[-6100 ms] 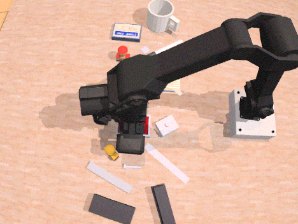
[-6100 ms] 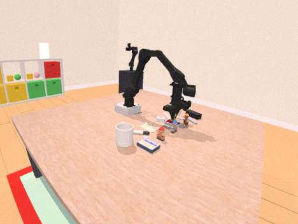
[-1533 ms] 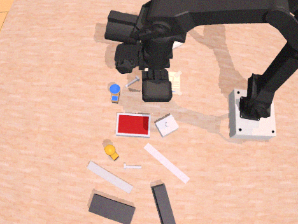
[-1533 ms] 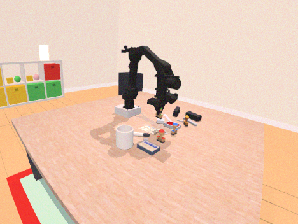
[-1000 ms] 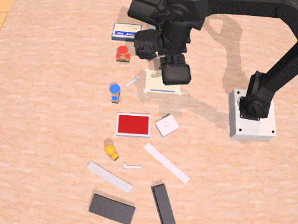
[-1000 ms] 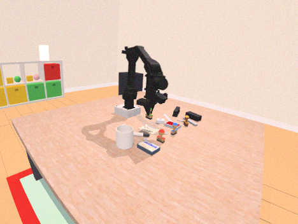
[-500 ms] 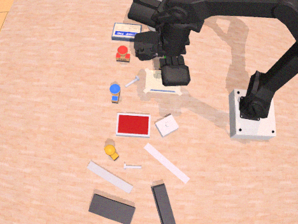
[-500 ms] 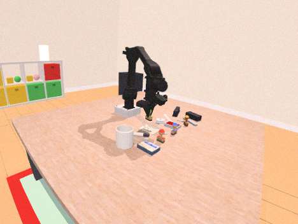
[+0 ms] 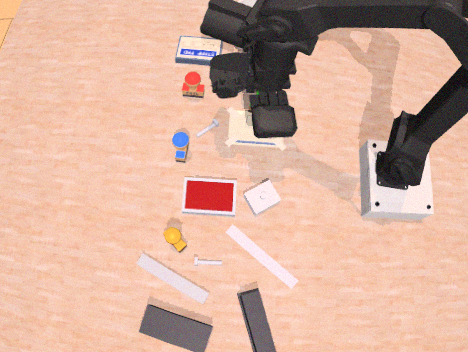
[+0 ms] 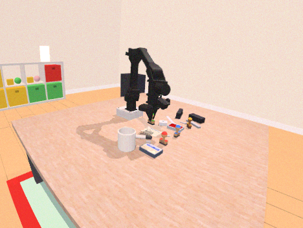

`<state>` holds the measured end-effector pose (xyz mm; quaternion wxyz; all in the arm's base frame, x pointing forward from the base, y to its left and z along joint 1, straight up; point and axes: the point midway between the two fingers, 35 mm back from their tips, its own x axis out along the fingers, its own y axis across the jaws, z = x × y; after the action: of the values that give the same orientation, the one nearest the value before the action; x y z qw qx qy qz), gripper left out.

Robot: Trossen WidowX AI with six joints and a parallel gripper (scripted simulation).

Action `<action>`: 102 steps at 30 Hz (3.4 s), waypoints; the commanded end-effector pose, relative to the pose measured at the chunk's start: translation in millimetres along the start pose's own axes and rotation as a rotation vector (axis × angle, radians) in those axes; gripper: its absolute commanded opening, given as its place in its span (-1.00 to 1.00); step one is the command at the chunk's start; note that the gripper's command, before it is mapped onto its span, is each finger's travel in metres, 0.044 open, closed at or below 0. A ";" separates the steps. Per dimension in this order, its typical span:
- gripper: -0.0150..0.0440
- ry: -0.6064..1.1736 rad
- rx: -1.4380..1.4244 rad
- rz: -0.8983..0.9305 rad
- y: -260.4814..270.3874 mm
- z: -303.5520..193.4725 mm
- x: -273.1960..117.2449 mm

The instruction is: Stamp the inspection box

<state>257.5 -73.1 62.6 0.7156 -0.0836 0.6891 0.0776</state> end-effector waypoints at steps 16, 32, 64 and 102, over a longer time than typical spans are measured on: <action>-0.49 0.003 -0.002 0.005 1.4 -1.4 14.6; -0.49 0.002 -0.001 0.004 1.6 -1.8 25.2; -0.49 0.001 0.002 0.001 2.8 -3.8 46.1; -0.49 0.001 0.002 0.000 3.1 -4.3 53.8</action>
<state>255.3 -71.4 10.2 0.7156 -0.0843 0.6889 0.0783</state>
